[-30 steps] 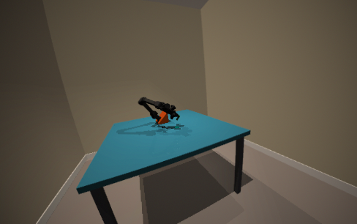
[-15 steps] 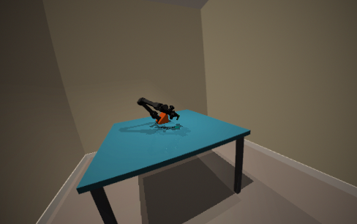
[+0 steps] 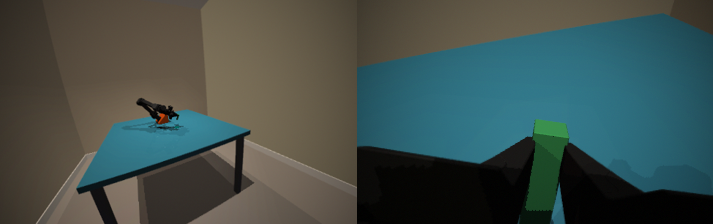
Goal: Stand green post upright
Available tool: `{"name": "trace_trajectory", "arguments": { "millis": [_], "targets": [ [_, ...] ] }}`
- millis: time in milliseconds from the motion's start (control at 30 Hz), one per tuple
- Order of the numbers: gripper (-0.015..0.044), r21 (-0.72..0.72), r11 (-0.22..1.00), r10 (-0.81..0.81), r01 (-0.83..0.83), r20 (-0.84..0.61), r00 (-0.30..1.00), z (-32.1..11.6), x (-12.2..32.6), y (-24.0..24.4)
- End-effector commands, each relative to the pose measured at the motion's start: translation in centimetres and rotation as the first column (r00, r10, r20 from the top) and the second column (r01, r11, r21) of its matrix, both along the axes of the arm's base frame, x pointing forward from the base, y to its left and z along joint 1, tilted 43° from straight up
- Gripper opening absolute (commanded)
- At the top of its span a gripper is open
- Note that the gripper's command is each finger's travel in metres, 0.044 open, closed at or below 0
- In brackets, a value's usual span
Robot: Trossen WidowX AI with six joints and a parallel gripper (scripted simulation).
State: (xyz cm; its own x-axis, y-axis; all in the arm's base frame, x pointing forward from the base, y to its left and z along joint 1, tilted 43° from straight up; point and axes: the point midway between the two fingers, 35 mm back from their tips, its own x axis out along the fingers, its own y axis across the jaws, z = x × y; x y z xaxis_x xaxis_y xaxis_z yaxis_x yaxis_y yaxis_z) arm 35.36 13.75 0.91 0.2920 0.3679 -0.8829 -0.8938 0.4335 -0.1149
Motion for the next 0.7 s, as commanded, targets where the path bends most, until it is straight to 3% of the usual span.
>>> {"name": "trace_trajectory", "arguments": {
  "millis": [0, 667],
  "targets": [
    [0.0023, 0.021, 1.0, 0.013, -0.013, 0.022, 1.0, 0.2, -0.2, -0.1],
    [0.0023, 0.108, 0.991, 0.061, -0.077, 0.142, 0.988, 1.3, -0.8, -0.5]
  ]
}}
